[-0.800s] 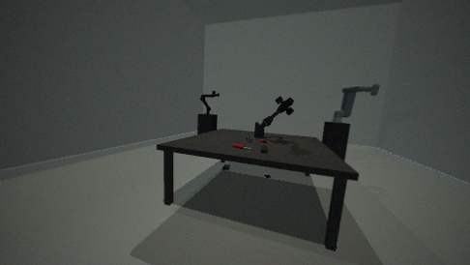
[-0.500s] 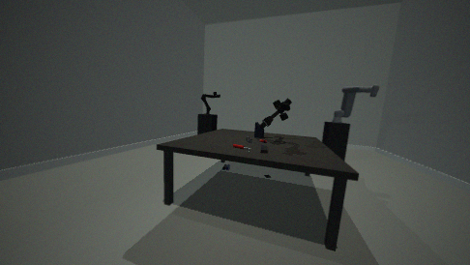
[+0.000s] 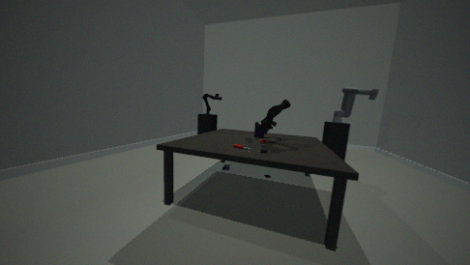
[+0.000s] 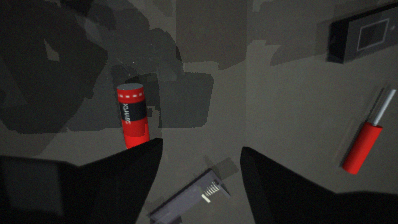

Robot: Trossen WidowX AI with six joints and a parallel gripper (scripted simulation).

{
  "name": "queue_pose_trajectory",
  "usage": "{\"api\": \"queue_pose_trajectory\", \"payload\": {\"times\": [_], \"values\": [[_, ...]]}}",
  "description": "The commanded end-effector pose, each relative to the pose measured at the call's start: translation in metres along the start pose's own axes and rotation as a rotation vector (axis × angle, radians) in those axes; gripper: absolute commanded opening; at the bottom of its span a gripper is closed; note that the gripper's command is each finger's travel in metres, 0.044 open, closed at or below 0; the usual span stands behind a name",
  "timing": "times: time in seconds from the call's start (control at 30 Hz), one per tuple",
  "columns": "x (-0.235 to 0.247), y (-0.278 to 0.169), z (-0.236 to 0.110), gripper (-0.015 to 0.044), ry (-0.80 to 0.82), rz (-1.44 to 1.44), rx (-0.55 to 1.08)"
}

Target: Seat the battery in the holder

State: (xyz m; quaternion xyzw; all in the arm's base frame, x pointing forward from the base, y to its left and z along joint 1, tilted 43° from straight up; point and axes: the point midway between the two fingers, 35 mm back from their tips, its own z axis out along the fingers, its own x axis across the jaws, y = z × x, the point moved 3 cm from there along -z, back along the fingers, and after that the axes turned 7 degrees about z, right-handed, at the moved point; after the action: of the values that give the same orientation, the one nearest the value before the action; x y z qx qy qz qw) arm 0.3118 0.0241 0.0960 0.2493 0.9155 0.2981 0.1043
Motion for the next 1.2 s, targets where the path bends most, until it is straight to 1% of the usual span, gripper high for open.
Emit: {"api": "queue_pose_trajectory", "payload": {"times": [0.0,0.37,1.17], "values": [[0.025,-0.025,0.029,0.0235,0.344,-0.104,-0.082],[0.025,-0.025,0.03,0.0235,0.344,-0.105,-0.082],[0.038,-0.023,0.066,0.0235,0.344,-0.105,-0.082]]}}
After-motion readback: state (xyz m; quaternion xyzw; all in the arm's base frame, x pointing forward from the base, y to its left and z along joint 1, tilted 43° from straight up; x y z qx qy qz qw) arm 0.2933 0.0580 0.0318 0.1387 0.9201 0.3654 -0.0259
